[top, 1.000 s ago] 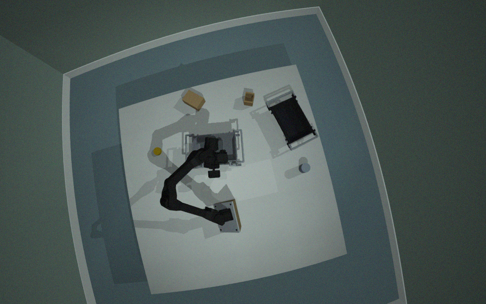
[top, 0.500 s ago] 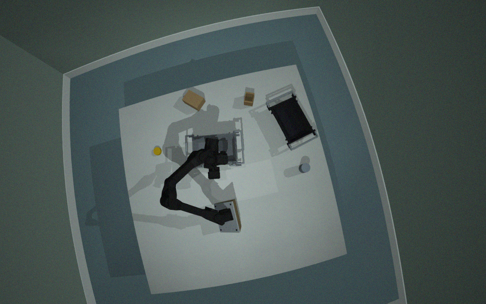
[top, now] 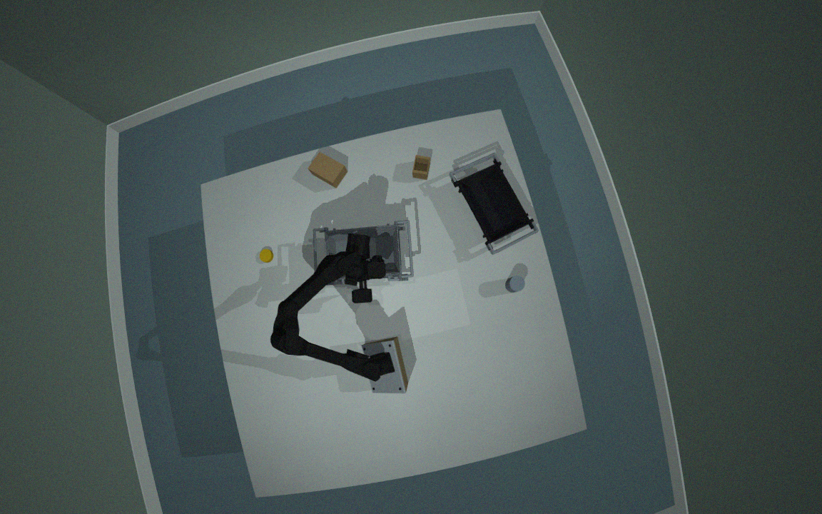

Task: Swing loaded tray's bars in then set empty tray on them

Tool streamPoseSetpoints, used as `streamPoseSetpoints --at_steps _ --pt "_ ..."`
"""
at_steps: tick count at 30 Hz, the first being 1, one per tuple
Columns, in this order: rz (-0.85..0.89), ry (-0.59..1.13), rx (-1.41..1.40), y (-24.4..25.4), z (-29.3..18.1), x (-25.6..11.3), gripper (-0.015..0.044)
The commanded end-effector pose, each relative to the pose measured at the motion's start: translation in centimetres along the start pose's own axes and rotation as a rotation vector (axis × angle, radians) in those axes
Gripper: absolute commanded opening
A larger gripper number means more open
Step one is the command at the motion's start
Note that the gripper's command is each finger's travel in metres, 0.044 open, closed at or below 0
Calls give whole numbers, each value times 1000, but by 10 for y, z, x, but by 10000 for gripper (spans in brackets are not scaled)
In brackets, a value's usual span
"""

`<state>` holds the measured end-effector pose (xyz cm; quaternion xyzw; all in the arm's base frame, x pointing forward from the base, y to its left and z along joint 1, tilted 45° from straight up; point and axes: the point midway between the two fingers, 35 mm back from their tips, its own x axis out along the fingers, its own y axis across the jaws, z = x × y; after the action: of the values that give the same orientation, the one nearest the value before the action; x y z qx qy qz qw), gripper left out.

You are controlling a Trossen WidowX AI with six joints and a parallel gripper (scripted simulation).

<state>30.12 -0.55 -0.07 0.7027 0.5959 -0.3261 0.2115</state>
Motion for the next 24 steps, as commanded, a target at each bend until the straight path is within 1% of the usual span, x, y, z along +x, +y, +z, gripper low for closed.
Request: streamPoseSetpoints --at_steps 1,5,9,22,24 --pt "0 0 0 0 0 0 440" --pt "0 0 0 0 0 -1 440" --pt "1 -3 2 3 1 -15 440" --pt "-3 -5 8 2 1 -100 440" --pt "-4 -3 9 1 1 -109 440"
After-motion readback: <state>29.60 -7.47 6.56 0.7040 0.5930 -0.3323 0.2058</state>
